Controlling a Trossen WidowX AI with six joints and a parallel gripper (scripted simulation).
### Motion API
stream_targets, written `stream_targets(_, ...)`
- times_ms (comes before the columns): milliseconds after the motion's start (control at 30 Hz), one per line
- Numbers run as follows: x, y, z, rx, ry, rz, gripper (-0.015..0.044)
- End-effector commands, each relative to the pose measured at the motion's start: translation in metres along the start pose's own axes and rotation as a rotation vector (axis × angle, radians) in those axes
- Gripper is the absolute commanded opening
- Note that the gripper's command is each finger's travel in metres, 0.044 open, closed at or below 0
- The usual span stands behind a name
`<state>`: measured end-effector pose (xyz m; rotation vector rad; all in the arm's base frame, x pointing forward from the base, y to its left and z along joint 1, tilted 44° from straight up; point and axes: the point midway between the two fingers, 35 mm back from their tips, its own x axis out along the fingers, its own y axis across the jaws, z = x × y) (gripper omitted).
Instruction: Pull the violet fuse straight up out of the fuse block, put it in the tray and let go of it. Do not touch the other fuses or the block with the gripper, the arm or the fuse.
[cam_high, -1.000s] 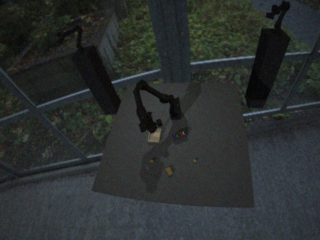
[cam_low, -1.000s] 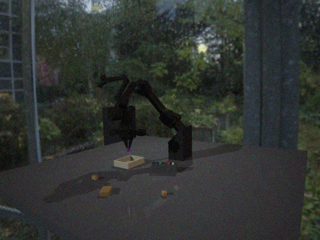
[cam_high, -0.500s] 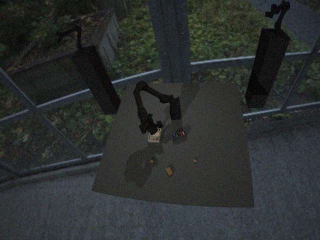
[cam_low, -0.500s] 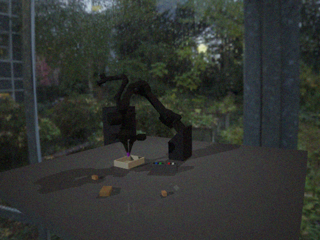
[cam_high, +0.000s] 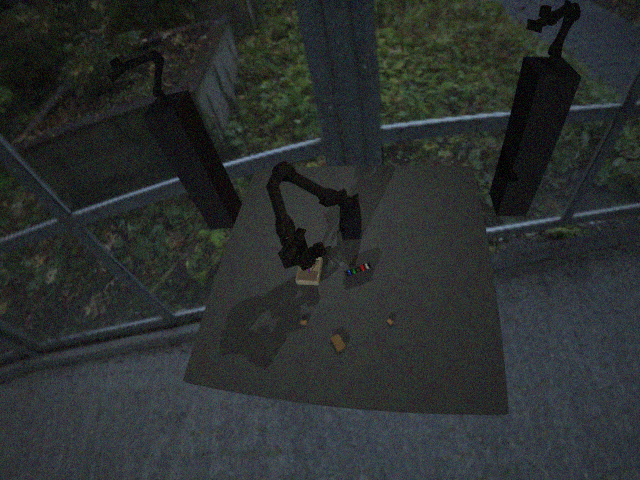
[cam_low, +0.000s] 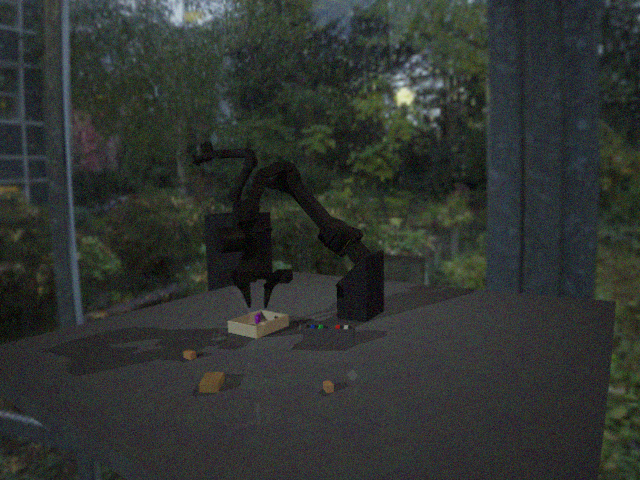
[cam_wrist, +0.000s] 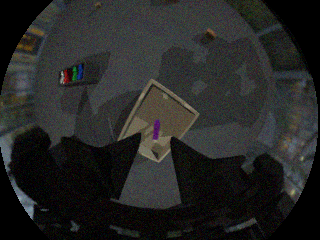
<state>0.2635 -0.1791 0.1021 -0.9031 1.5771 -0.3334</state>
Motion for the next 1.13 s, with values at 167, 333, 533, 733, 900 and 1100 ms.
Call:
stream_targets(167, -0.037, 0.001, 0.000, -0.005, -0.002, 0.004, 0.0330)
stream_targets(333, -0.037, 0.001, 0.000, -0.005, -0.002, 0.004, 0.0330)
stream_targets(533, -0.035, 0.003, 0.000, -0.011, -0.002, 0.008, 0.0330)
stream_targets(733, -0.035, 0.003, 0.000, -0.011, -0.002, 0.008, 0.0330)
stream_targets(900, -0.035, 0.003, 0.000, -0.011, -0.002, 0.008, 0.0330)
stream_targets(1100, -0.035, 0.003, 0.000, -0.011, -0.002, 0.008, 0.0330)
